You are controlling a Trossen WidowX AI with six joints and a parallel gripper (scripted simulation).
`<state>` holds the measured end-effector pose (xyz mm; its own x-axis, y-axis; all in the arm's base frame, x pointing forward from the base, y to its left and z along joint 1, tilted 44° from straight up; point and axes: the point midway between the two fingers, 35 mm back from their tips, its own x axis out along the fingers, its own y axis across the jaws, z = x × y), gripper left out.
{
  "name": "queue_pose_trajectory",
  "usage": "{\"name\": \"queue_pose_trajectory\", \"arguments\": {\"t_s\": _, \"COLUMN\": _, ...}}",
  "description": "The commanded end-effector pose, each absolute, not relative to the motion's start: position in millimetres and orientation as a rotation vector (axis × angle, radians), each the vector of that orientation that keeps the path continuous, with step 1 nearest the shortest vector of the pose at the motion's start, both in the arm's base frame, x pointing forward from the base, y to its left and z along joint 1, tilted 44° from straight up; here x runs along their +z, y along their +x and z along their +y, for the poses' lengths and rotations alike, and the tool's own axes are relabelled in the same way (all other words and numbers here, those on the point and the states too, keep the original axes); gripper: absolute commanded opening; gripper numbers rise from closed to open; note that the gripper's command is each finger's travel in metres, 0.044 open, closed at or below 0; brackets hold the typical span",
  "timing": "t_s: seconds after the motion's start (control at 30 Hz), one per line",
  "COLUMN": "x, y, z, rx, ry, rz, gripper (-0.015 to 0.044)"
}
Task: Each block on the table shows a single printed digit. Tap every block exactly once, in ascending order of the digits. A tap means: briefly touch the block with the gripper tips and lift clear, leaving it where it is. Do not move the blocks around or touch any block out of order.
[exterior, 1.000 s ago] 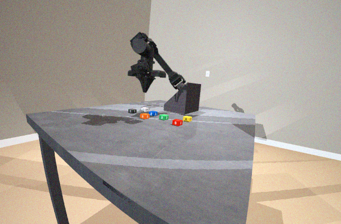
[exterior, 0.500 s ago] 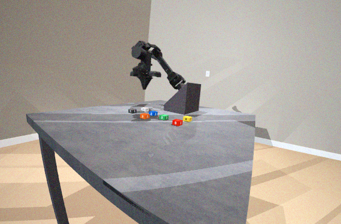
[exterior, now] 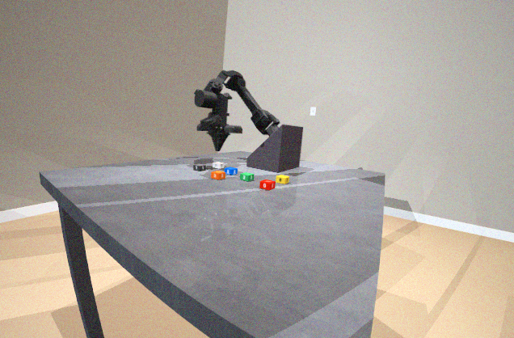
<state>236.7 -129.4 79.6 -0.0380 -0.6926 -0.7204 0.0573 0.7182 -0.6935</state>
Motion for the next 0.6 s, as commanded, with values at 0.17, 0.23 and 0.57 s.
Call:
{"name": "queue_pose_trajectory", "arguments": {"t_s": 0.17, "x": 63, "y": 229, "z": -146, "rx": -0.657, "ry": -0.562, "rz": 1.513, "gripper": 0.0020}}
{"name": "queue_pose_trajectory", "arguments": {"t_s": 0.23, "x": 61, "y": 229, "z": -147, "rx": -0.657, "ry": -0.562, "rz": 1.514, "gripper": 0.0020}}
{"name": "queue_pose_trajectory", "arguments": {"t_s": 0.57, "x": 50, "y": 229, "z": -158, "rx": -0.657, "ry": -0.562, "rz": 1.514, "gripper": 0.0020}}
